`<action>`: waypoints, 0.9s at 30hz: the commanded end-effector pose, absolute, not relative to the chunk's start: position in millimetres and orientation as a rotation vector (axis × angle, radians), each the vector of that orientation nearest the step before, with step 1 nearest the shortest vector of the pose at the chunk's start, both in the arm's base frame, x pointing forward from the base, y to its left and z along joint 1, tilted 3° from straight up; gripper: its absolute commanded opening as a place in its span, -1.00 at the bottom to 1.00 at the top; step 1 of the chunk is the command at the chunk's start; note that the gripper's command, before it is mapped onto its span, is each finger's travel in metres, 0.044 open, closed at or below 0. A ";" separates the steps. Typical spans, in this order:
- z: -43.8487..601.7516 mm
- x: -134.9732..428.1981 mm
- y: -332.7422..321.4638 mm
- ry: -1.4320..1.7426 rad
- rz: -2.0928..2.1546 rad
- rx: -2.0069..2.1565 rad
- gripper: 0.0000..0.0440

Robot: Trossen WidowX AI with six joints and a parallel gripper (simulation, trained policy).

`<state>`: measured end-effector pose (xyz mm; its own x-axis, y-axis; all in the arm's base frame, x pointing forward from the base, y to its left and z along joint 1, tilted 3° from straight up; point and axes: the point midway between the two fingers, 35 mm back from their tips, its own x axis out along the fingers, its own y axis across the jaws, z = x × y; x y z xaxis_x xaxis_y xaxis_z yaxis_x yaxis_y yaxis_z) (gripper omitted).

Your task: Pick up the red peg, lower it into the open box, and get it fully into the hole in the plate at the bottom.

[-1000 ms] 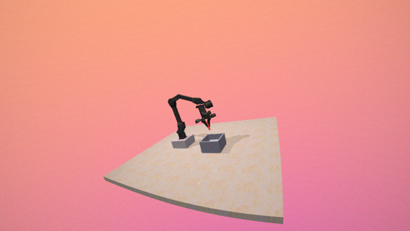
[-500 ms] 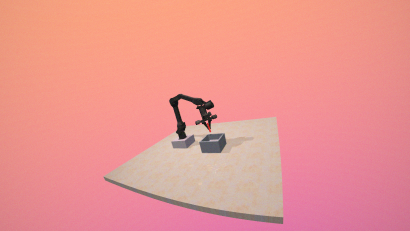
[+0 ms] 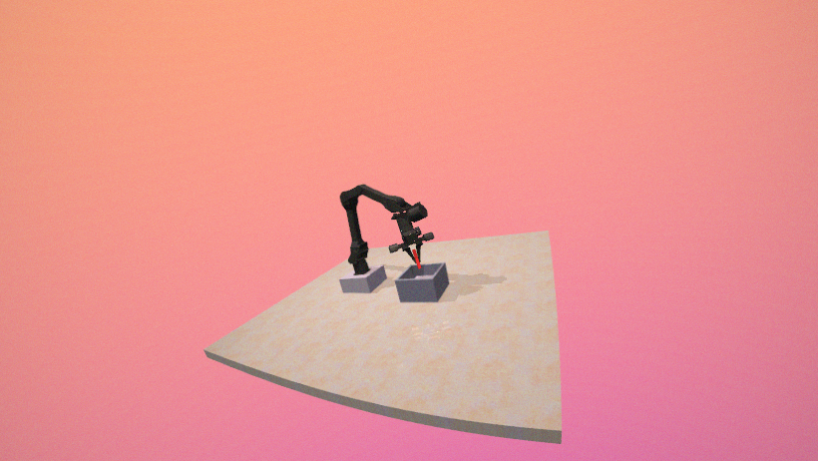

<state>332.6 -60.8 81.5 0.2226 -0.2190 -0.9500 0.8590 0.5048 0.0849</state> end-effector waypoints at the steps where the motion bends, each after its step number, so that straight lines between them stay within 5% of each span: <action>1: 74.8 339.6 -68.2 1.107 -0.839 0.733 -0.96; 8: 51.1 344.2 -74.7 1.147 -0.846 0.736 -0.89; 14: 34.5 344.9 -80.3 1.192 -0.844 0.704 -0.32; 27: 35.8 362.8 -87.4 1.234 -0.826 0.664 -0.32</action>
